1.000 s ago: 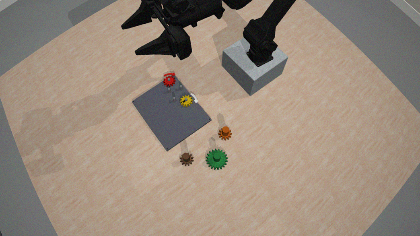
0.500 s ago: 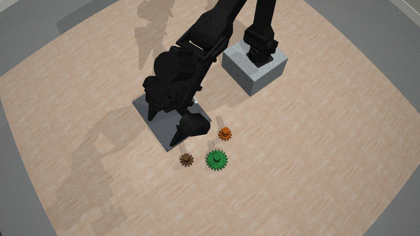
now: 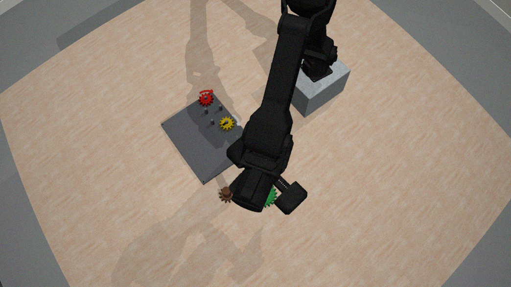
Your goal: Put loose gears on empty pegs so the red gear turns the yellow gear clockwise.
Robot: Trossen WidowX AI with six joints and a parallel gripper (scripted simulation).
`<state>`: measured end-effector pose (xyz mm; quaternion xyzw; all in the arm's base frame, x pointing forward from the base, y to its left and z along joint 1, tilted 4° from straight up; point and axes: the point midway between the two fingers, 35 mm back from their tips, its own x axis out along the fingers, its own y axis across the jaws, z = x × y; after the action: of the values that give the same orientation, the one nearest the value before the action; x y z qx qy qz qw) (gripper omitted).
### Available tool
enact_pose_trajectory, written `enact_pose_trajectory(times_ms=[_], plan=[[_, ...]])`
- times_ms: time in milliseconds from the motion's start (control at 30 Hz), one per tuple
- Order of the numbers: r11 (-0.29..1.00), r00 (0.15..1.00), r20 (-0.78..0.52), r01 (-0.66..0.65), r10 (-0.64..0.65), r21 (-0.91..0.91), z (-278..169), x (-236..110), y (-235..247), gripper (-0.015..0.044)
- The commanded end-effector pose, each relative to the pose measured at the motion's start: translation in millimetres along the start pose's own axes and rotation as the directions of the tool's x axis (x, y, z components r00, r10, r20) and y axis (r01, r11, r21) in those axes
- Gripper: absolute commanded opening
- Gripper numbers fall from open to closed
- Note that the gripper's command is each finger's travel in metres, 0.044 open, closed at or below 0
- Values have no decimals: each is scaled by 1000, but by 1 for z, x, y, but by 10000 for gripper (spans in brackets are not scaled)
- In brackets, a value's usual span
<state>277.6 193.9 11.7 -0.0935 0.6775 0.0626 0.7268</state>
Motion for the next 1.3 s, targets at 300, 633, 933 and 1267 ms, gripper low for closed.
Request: enact_pose_trajectory(times_ms=[300, 633, 933, 1267], plan=[[1000, 1000, -10, 6, -5, 13, 1, 16, 1, 440], [1000, 1000, -10, 6, -6, 13, 1, 33, 1, 440], [1000, 1000, -10, 6, -6, 13, 1, 40, 1, 387], [1000, 1000, -10, 6, -6, 13, 1, 40, 1, 125]])
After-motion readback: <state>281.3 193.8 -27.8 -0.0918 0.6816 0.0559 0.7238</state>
